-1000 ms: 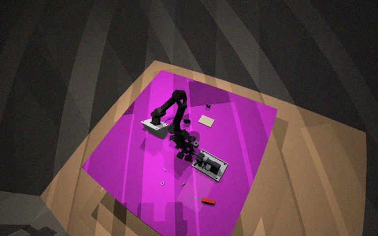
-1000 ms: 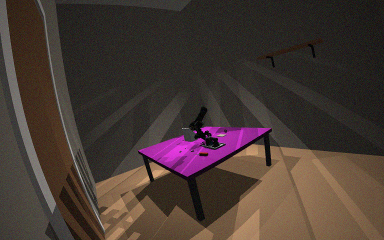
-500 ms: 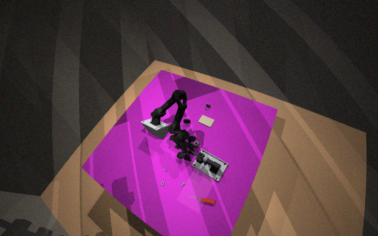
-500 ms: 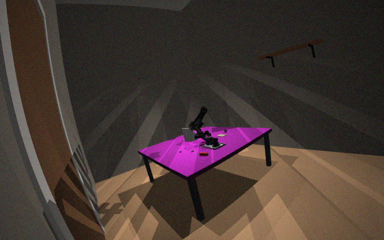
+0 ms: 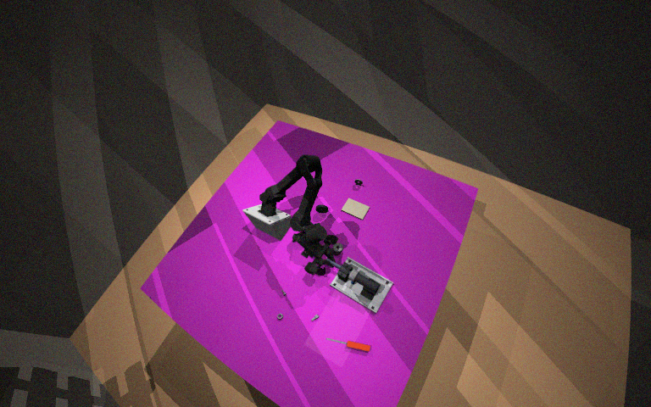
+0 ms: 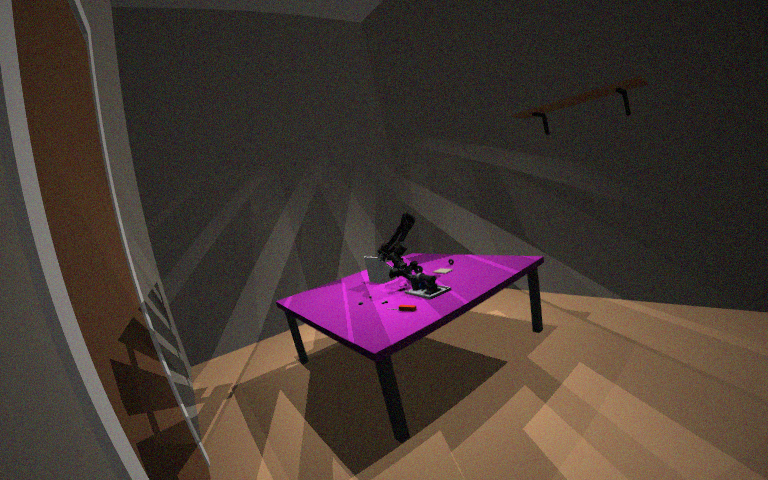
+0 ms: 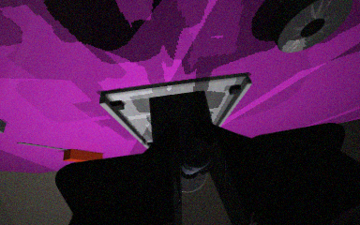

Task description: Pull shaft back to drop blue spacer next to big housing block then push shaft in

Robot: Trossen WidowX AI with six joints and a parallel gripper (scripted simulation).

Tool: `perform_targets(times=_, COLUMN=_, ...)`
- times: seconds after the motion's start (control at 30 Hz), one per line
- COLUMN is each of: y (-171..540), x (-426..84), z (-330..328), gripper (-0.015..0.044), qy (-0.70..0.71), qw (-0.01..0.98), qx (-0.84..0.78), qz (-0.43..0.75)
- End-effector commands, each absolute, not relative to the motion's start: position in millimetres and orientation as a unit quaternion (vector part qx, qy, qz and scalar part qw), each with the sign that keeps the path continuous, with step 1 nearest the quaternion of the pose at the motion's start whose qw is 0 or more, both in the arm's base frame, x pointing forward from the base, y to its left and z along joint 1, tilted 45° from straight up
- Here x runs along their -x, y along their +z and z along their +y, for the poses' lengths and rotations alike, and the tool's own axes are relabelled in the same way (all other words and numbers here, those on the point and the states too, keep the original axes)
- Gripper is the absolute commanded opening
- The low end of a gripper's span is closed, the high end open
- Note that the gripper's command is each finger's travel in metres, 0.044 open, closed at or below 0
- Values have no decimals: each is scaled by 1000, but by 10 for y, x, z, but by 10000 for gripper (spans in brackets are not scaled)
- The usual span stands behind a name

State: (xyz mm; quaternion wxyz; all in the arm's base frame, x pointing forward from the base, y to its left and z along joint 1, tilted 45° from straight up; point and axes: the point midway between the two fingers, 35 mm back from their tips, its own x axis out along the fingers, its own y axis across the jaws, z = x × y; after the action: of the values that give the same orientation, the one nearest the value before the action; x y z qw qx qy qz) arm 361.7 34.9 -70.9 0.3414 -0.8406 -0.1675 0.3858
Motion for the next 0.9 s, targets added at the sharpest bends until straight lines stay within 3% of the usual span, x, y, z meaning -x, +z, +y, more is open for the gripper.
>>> perform_targets(times=0.0, y=-694, x=-3661, z=340, gripper=0, qy=382, qw=341, qx=842, qz=-167)
perform_targets(times=0.87, y=-696, x=-3687, z=345, gripper=0, qy=382, qw=341, qx=842, qz=-167)
